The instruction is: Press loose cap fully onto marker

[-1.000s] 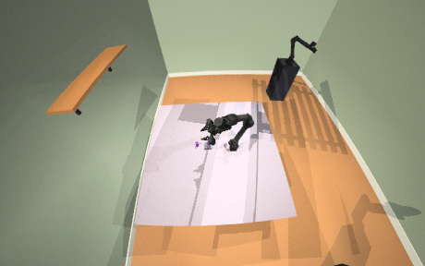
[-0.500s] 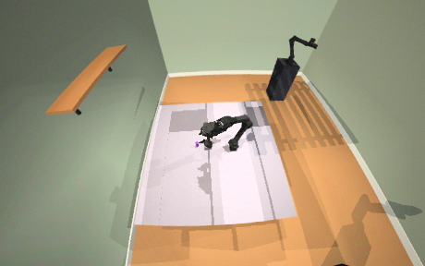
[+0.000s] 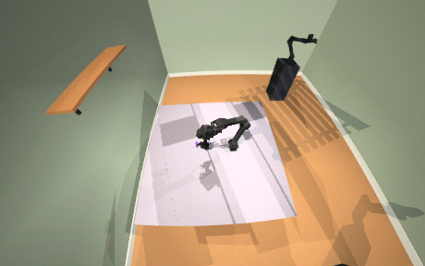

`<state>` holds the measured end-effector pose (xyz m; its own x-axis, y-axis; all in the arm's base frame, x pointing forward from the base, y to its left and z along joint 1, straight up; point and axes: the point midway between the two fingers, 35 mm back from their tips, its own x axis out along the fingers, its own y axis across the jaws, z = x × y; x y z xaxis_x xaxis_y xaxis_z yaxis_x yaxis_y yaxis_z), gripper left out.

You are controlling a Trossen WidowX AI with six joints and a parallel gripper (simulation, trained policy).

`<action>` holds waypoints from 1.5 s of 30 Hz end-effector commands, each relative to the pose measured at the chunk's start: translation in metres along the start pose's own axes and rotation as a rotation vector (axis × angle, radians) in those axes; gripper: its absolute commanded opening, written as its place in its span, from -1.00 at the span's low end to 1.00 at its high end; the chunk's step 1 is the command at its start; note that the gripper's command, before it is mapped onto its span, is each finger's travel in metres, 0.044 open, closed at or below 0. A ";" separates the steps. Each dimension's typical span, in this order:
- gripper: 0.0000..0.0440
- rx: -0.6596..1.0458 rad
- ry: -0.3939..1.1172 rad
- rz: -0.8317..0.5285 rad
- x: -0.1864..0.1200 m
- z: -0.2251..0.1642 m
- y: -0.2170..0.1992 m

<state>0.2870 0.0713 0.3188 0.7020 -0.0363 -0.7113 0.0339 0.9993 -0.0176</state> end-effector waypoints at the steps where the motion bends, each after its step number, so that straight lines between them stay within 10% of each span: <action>1: 0.48 0.020 0.049 -0.005 0.011 -0.003 0.000; 45: 0.47 0.232 0.463 -0.106 0.104 -0.035 -0.050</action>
<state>0.3294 0.0213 0.2281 0.3292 -0.0802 -0.9409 0.2621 0.9650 0.0095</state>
